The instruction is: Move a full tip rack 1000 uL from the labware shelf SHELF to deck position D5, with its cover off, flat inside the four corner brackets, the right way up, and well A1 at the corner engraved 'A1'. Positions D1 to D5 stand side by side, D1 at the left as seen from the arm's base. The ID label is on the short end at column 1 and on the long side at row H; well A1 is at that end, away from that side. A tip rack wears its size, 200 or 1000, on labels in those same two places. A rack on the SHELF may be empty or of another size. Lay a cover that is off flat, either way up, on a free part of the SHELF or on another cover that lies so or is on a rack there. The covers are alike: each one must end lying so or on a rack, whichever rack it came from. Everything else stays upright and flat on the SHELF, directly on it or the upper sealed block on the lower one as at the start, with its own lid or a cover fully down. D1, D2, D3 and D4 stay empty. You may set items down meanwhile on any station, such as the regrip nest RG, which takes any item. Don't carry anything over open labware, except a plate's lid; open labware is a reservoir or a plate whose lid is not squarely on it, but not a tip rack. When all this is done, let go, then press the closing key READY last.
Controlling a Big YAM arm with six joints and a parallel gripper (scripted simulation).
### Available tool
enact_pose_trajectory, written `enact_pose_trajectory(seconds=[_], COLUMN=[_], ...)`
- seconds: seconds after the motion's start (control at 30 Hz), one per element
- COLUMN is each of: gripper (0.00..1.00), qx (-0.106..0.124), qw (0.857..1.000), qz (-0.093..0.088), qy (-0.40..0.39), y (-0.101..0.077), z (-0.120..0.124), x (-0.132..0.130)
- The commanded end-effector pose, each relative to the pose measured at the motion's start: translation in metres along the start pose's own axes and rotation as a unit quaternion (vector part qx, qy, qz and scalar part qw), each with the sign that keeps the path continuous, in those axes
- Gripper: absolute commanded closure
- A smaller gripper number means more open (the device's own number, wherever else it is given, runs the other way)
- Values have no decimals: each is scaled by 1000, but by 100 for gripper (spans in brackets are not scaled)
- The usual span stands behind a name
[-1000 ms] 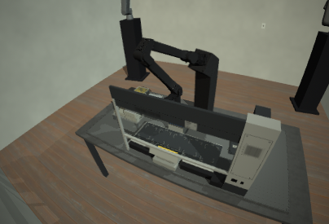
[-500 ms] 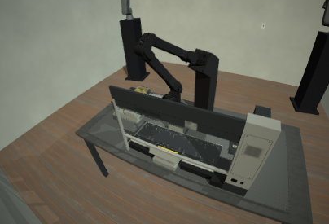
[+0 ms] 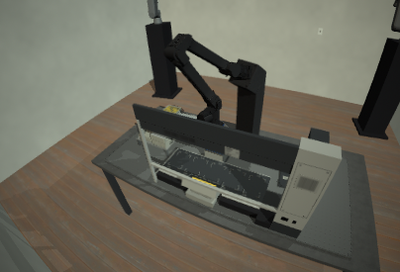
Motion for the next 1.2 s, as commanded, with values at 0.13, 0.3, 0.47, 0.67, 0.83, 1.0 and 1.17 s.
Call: enact_pose_trajectory(seconds=[0.13,0.3,0.47,0.67,0.83,1.0,1.17], gripper=[0,0,0,0,0,0,0], qx=[8,8,8,8,7,6,7], qw=[1000,1000,1000,1000,1000,1000,1000], qz=[11,10,10,9,9,6,8], qy=[3,3,3,3,3,3,3], y=[-22,-30,-34,-44,-51,-55,-64], z=[8,8,8,8,8,7,7], x=[-10,-10,-10,-10,-9,-7,-9])
Point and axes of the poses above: the point where the finger pads meet when closed, its own y axis out along the fingers, its own x axis across the jaws, z = x × y, the point moved 7 cm from there along -y, back along the fingers
